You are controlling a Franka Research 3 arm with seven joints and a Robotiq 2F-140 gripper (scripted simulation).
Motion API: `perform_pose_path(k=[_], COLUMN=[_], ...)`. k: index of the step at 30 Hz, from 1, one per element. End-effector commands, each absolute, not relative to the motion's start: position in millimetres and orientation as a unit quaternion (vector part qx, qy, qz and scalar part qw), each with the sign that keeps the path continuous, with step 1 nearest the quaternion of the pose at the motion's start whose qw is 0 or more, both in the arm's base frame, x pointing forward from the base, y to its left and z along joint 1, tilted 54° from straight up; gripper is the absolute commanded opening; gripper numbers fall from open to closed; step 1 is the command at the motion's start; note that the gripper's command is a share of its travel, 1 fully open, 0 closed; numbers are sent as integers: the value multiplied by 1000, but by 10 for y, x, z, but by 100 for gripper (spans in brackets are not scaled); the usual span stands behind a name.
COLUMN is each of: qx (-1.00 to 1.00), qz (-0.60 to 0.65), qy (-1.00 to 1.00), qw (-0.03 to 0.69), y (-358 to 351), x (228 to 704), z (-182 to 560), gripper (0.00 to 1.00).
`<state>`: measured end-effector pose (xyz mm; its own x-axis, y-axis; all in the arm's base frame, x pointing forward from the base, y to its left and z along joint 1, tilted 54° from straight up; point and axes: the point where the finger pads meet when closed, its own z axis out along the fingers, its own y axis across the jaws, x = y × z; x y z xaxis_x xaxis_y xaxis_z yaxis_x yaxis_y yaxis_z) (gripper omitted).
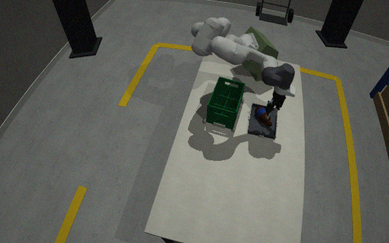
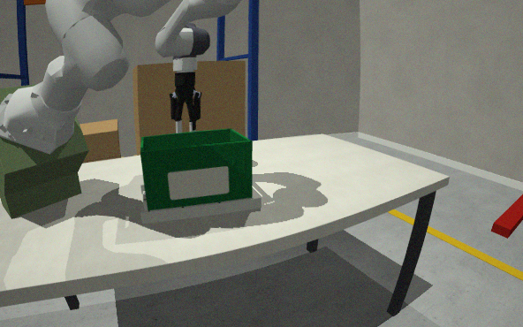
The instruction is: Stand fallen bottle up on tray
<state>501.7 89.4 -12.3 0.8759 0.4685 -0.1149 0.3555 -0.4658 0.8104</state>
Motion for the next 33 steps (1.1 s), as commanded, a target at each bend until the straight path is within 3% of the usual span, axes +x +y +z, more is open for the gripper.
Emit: perform_pose_path(k=[1,33], qx=[857,857], qz=[69,69], qy=[237,237], qw=[452,452], y=[851,634], x=[5068,5167], z=[-197,-367], gripper=[38,38])
